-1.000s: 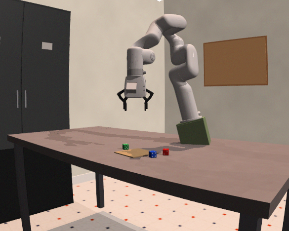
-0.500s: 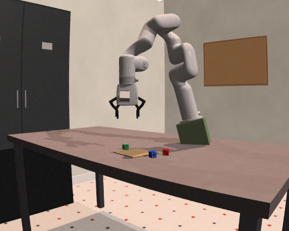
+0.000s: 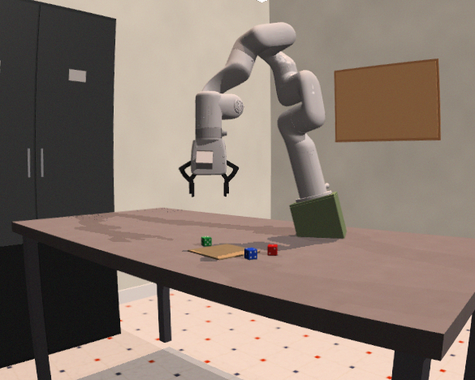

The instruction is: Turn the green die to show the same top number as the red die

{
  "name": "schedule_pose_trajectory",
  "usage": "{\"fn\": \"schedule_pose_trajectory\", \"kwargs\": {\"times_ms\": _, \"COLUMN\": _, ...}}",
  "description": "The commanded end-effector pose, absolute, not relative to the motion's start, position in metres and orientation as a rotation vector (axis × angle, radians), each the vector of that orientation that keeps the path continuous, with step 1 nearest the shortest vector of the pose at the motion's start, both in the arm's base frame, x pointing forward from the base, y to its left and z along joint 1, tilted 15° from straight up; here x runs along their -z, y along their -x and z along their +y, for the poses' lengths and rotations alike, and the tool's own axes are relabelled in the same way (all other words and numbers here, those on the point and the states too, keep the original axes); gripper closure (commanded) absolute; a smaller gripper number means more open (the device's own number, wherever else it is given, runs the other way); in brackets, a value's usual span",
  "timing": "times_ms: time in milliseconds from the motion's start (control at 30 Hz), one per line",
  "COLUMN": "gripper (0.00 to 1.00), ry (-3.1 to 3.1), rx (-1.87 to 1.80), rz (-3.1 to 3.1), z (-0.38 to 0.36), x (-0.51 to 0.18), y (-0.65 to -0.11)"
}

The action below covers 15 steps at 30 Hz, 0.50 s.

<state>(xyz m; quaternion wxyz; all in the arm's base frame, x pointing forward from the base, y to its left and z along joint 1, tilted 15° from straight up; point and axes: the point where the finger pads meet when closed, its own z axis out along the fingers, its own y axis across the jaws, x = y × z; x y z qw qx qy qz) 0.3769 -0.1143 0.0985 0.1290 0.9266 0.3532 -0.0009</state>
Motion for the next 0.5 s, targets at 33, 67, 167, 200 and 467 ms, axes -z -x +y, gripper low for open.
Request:
{"fn": "schedule_pose_trajectory", "kwargs": {"times_ms": 33, "gripper": 0.00, "ry": -2.692, "rx": 0.000, "rz": 1.025, "z": -0.122, "x": -0.072, "y": -0.381}}
{"fn": "schedule_pose_trajectory", "kwargs": {"times_ms": 67, "gripper": 0.00, "ry": -2.692, "rx": 0.000, "rz": 1.025, "z": -0.122, "x": -0.072, "y": -0.381}}
{"fn": "schedule_pose_trajectory", "kwargs": {"times_ms": 167, "gripper": 0.00, "ry": -2.692, "rx": 0.000, "rz": 1.025, "z": -0.126, "x": -0.056, "y": -0.383}}
{"fn": "schedule_pose_trajectory", "kwargs": {"times_ms": 200, "gripper": 0.00, "ry": -2.692, "rx": 0.000, "rz": 1.025, "z": -0.128, "x": -0.048, "y": -0.384}}
{"fn": "schedule_pose_trajectory", "kwargs": {"times_ms": 467, "gripper": 0.00, "ry": -2.692, "rx": 0.000, "rz": 1.025, "z": -0.140, "x": -0.006, "y": -0.390}}
